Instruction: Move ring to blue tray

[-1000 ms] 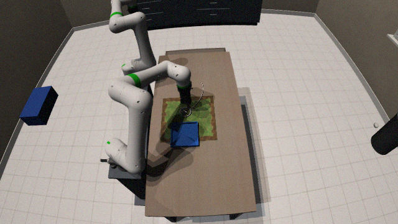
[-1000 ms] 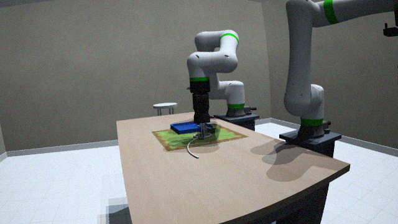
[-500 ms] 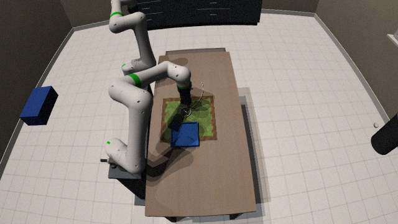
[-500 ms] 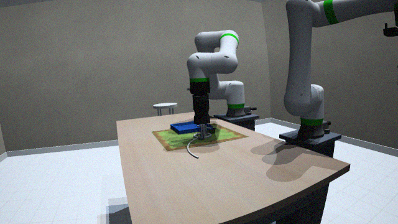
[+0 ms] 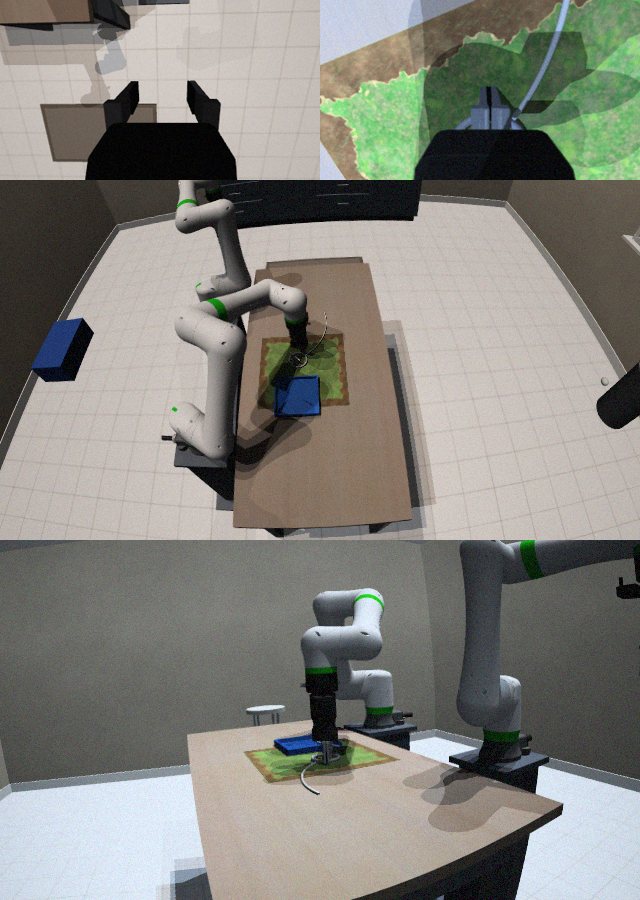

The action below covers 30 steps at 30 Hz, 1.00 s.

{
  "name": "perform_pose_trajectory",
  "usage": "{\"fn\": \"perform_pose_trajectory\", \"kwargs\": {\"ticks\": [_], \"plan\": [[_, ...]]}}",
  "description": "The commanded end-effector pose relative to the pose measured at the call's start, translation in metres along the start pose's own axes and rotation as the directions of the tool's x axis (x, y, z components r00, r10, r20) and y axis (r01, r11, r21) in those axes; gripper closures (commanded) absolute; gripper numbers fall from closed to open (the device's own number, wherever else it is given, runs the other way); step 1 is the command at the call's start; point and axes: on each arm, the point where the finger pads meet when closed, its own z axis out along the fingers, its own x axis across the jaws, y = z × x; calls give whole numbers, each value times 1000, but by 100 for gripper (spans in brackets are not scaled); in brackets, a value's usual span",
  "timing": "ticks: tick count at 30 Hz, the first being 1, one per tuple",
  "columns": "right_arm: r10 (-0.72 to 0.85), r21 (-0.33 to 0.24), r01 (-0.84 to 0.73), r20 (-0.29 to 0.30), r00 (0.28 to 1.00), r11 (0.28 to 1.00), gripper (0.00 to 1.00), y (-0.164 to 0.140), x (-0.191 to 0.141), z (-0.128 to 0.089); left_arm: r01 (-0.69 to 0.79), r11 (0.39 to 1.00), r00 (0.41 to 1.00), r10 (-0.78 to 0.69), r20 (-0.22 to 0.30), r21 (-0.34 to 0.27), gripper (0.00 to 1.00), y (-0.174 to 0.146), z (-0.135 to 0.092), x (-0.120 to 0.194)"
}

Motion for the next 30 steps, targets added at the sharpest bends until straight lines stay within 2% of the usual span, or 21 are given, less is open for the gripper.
{"fn": "perform_pose_trajectory", "kwargs": {"ticks": [1, 30], "plan": [[0, 2, 0, -1, 1000, 1000, 100, -1, 0, -1, 0, 1000, 1000, 0, 0, -3, 0, 0, -1, 0], [0, 2, 0, -1, 1000, 1000, 100, 4, 0, 1, 0, 1000, 1000, 0, 0, -3, 0, 0, -1, 0]]}}
